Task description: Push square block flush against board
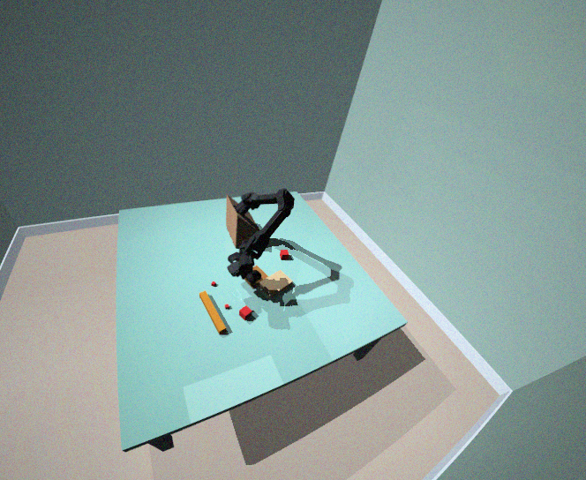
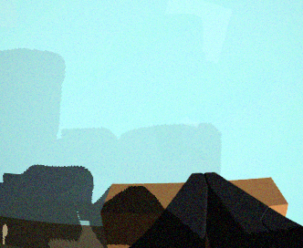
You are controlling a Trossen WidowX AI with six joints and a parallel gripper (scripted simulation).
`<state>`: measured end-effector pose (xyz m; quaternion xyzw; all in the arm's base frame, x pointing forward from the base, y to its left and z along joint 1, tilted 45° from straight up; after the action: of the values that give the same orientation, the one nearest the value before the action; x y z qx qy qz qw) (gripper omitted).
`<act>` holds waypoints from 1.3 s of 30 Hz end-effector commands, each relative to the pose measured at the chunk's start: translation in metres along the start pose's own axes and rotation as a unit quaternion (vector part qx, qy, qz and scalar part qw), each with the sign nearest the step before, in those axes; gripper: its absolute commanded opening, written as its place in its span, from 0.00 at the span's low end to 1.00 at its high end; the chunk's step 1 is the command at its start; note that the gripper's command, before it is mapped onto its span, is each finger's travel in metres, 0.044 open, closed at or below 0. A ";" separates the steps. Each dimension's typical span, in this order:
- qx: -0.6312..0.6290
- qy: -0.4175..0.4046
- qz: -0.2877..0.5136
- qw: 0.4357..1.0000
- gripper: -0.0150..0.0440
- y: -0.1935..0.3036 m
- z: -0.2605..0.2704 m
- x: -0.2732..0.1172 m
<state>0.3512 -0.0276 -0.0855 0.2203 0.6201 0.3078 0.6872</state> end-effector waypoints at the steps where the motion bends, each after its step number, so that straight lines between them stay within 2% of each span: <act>1: 0.003 0.001 0.005 1.000 0.25 0.003 0.000 0.039; 3: 0.003 0.001 0.006 1.000 0.25 0.003 -0.001 0.051; 39: 0.003 0.002 0.006 1.000 0.25 0.041 -0.006 0.051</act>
<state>0.3436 0.0321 -0.0984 0.2230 0.6217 0.3079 0.6848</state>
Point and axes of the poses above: the point midway between the two fingers, 35 mm back from their tips, its own x axis out along the fingers, its own z axis across the jaws, y = z × x, the point moved 6 cm from there along -x, back along the fingers, and after that the axes turned 10 degrees about x, right-handed, at the moved point
